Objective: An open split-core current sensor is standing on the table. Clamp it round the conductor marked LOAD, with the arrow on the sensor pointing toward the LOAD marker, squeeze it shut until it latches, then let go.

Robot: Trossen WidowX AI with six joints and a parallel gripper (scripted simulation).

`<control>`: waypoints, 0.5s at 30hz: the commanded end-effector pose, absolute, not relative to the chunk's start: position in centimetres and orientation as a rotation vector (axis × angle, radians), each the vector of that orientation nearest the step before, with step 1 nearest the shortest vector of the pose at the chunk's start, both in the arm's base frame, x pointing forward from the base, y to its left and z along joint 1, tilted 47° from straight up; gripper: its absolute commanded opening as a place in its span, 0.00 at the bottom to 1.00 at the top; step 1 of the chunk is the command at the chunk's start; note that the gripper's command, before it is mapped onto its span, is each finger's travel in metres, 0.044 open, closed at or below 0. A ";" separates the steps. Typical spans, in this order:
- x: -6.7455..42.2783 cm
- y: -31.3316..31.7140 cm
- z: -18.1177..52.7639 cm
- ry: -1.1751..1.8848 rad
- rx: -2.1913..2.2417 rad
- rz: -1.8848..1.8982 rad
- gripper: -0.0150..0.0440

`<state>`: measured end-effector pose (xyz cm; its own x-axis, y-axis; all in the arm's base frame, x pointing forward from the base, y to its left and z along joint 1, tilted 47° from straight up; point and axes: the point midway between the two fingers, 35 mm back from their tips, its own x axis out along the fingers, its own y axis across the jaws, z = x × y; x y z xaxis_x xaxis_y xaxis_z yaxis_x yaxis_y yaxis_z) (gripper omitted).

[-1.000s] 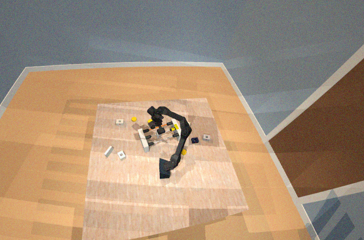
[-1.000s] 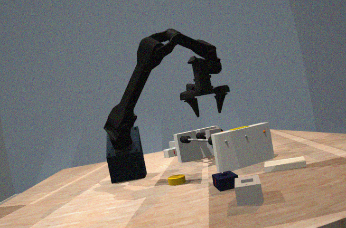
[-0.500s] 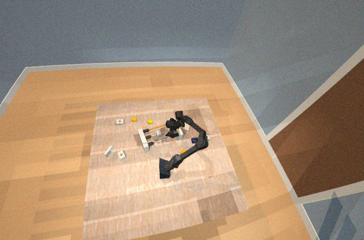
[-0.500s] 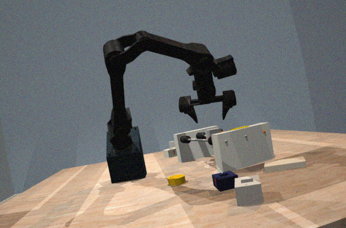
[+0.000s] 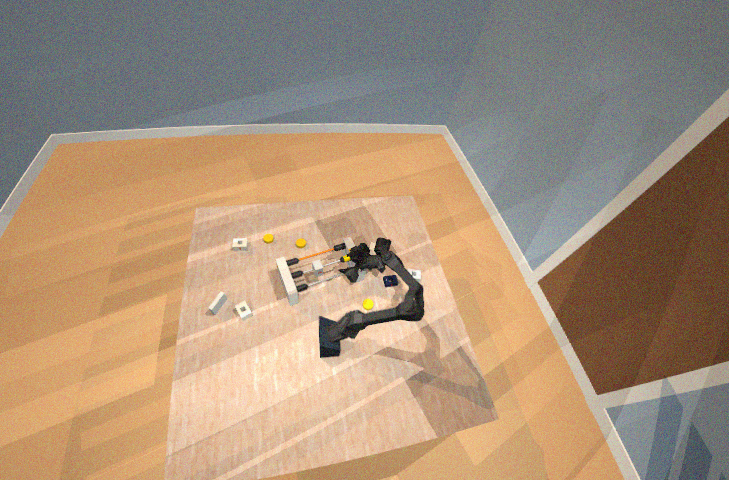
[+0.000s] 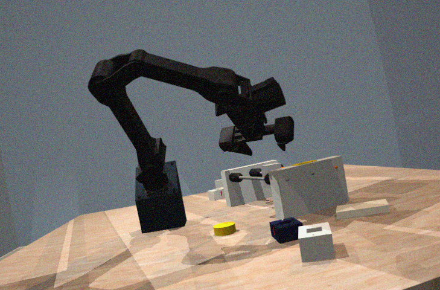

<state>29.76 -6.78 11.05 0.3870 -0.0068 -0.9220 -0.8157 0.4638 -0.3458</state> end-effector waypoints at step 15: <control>31.1 -4.7 8.5 1.295 -1.056 0.758 1.00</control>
<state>30.46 -6.10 10.22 0.2855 -0.0561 -0.9567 -0.8604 0.4248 -0.2816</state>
